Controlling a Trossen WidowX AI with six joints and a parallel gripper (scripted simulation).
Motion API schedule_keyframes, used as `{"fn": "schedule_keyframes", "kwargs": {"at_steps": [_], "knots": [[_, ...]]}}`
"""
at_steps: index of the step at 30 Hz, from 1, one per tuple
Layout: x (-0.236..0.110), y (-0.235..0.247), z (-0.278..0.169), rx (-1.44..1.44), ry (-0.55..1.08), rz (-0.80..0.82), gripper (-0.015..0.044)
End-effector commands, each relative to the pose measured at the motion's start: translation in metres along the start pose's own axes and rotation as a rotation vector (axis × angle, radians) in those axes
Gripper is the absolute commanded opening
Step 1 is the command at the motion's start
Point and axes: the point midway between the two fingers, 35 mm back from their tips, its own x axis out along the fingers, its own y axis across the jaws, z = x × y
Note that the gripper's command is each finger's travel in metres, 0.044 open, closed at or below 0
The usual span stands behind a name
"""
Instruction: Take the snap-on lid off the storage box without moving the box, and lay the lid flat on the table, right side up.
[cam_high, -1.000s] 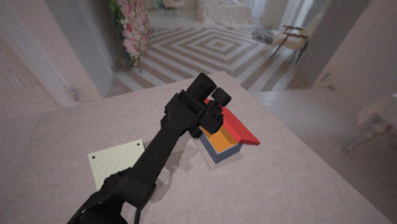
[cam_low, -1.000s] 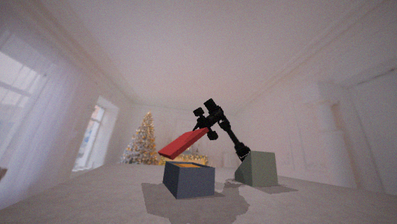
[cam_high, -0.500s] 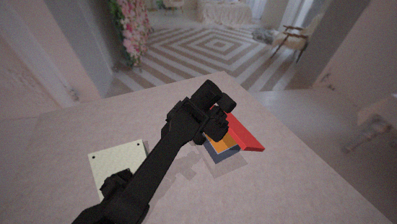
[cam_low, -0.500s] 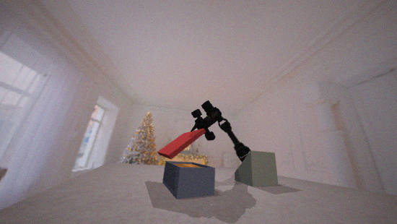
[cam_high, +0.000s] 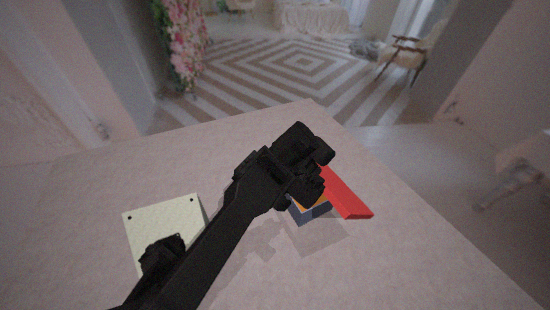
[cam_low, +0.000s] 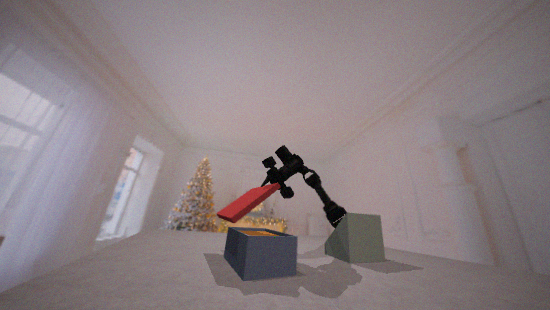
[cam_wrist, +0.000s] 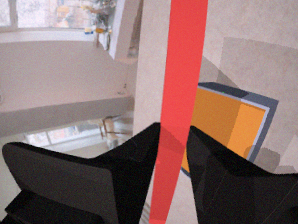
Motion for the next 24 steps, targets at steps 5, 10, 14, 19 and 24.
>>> {"fn": "schedule_keyframes", "kwargs": {"at_steps": [5, 10, 14, 19, 24], "knots": [[-0.004, 0.001, 0.018, 0.005, 0.005, 0.013, 0.0], [-0.005, 0.001, 0.028, 0.004, 0.005, 0.013, 0.0], [-0.006, 0.0, 0.036, 0.004, 0.005, 0.013, 0.0], [-0.007, -0.001, 0.046, 0.004, 0.005, 0.013, 0.0], [-0.007, -0.001, 0.055, 0.003, 0.004, 0.013, 0.0]]}}
